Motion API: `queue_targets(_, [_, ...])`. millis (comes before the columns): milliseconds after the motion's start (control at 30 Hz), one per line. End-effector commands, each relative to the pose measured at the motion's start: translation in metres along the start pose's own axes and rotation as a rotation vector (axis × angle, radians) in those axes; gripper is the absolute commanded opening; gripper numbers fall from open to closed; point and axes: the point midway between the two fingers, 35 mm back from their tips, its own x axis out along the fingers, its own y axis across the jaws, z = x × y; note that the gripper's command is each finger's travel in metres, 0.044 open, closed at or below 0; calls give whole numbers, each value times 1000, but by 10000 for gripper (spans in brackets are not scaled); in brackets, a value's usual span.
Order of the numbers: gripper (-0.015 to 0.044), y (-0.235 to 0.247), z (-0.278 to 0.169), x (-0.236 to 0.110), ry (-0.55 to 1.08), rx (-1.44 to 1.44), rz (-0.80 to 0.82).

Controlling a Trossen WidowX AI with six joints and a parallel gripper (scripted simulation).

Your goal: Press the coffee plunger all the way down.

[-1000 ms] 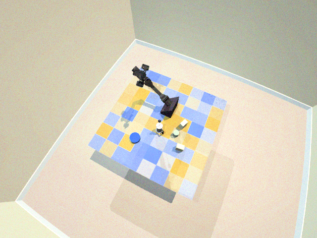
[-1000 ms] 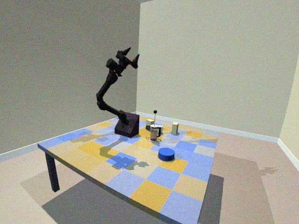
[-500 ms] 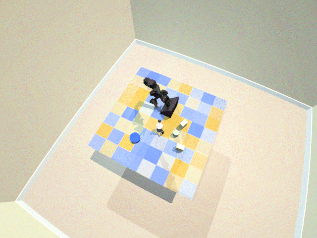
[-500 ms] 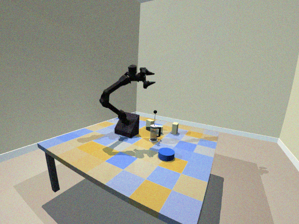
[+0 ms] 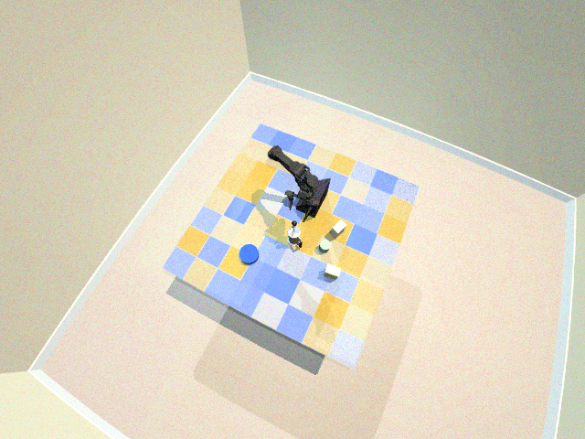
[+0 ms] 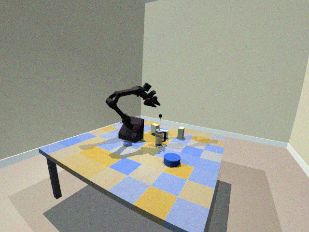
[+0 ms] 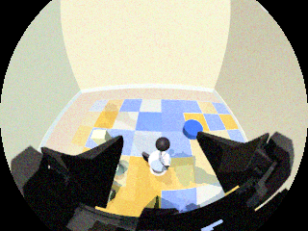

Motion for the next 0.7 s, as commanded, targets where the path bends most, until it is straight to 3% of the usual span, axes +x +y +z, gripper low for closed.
queue_targets(0, [440, -4, -11, 7, -5, -16, -32])
queue_targets(200, [440, -7, -50, 29, -6, -5, -51])
queue_targets(667, [440, -7, -50, 45, -2, -2, -52])
